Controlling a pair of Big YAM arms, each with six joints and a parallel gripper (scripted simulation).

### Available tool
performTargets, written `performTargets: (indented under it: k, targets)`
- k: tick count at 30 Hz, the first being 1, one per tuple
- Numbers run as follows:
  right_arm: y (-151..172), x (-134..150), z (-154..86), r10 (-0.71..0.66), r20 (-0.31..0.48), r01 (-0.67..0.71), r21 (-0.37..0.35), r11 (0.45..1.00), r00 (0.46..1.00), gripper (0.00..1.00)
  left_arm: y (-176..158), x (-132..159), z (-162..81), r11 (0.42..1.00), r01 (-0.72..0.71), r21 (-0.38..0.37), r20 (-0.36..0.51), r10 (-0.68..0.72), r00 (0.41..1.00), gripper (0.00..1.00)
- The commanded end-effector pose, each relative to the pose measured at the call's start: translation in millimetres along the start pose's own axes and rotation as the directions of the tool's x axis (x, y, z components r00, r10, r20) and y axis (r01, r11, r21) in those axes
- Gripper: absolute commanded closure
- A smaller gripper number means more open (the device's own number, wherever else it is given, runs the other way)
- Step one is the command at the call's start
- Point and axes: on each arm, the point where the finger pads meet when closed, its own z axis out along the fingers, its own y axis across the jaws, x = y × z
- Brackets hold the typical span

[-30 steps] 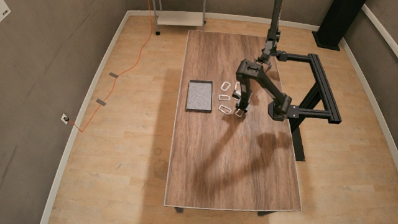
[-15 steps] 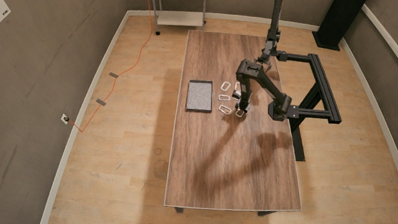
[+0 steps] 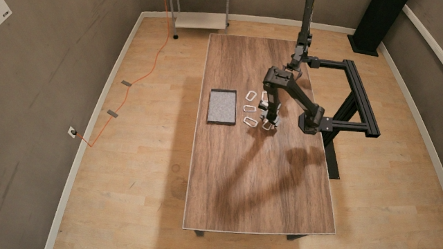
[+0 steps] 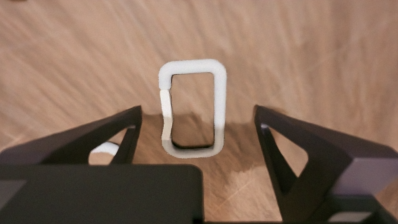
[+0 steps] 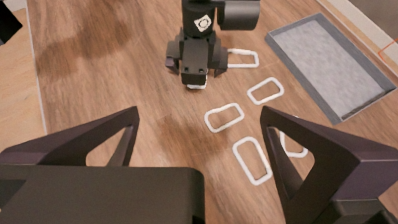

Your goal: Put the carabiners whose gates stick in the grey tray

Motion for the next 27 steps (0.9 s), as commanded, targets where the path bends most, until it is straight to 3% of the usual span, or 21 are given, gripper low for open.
performTargets:
  k: [1,6,11,19,27]
  targets:
    - [0.5,-16.3,4.0,0.011,0.039,-0.011,0.002,1.000,0.999,0.00,7.0,12.2,-21.0,1.000,-0.030,0.003,0.074,0.030,0.997,0.00]
    - [0.5,-16.3,4.0,0.011,0.039,-0.011,0.002,1.000,0.999,0.00,5.8,11.1,-61.8,0.999,-0.034,-0.003,0.313,0.033,0.949,0.00]
    - [0.5,-16.3,4.0,0.011,0.039,-0.011,0.002,1.000,0.999,0.00,4.9,11.3,-93.8,1.000,-0.008,-0.027,0.462,0.020,0.886,0.00]
    - [0.5,-16.3,4.0,0.011,0.039,-0.011,0.002,1.000,0.999,0.00,5.5,11.4,-115.6,0.999,0.039,-0.037,0.552,-0.012,0.834,0.00]
    - [0.5,-16.3,4.0,0.011,0.039,-0.011,0.002,1.000,0.999,0.00,6.6,10.9,-115.8,0.998,0.039,-0.041,0.550,-0.010,0.835,0.00]
